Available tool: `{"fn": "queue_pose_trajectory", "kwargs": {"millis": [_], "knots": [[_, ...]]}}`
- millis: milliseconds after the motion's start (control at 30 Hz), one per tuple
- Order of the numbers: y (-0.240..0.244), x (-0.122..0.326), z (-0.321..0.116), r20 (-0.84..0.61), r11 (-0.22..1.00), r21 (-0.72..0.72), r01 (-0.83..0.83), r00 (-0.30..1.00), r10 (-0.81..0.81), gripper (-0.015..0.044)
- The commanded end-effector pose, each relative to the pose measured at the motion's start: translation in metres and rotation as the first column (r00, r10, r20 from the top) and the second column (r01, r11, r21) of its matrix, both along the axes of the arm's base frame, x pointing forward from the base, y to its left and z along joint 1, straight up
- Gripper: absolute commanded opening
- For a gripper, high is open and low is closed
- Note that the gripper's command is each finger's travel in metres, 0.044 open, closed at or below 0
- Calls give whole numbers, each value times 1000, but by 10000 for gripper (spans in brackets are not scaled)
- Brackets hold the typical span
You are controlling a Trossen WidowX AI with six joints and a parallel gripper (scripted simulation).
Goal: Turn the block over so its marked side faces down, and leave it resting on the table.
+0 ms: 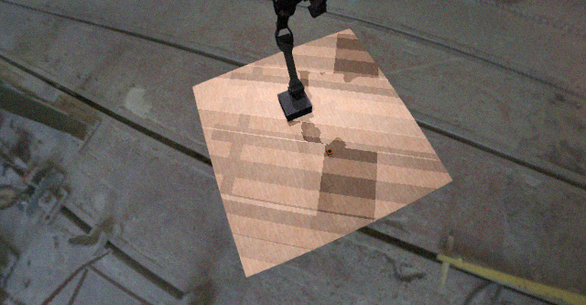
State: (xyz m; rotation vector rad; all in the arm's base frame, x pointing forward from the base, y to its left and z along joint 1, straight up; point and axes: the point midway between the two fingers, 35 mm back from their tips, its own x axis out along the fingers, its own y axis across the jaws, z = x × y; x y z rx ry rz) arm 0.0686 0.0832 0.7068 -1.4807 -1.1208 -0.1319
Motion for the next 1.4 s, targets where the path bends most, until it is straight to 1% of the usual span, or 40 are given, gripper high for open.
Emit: {"fn": "queue_pose_trajectory", "kwargs": {"millis": [0, 167, 233, 333, 400, 467, 667, 867, 1000, 1100, 1233, 1367], "knots": [[-7, 58, -15, -186, 996, 88, -30, 981, 46, 440], [-9, 129, -46, -419, 973, 223, -54, 896, 145, 440], [-8, 152, -59, -489, 962, 267, -49, 854, 179, 440], [-8, 175, -74, -554, 951, 308, -32, 806, 207, 440], [-8, 184, -79, -568, 953, 302, -18, 799, 195, 440], [-6, 204, -93, -603, 958, 286, 14, 780, 169, 440], [-7, 269, -152, -774, 920, 372, 121, 588, 236, 440], [-9, 329, -235, -891, 852, 422, 310, 313, 328, 440], [-11, 358, -296, -912, 794, 402, 457, 128, 389, 440], [-13, 375, -347, -900, 740, 351, 574, -11, 436, 440], [-16, 386, -415, -851, 657, 238, 716, -173, 496, 440], [-20, 386, -481, -777, 561, 78, 824, -303, 552, 440]]}}
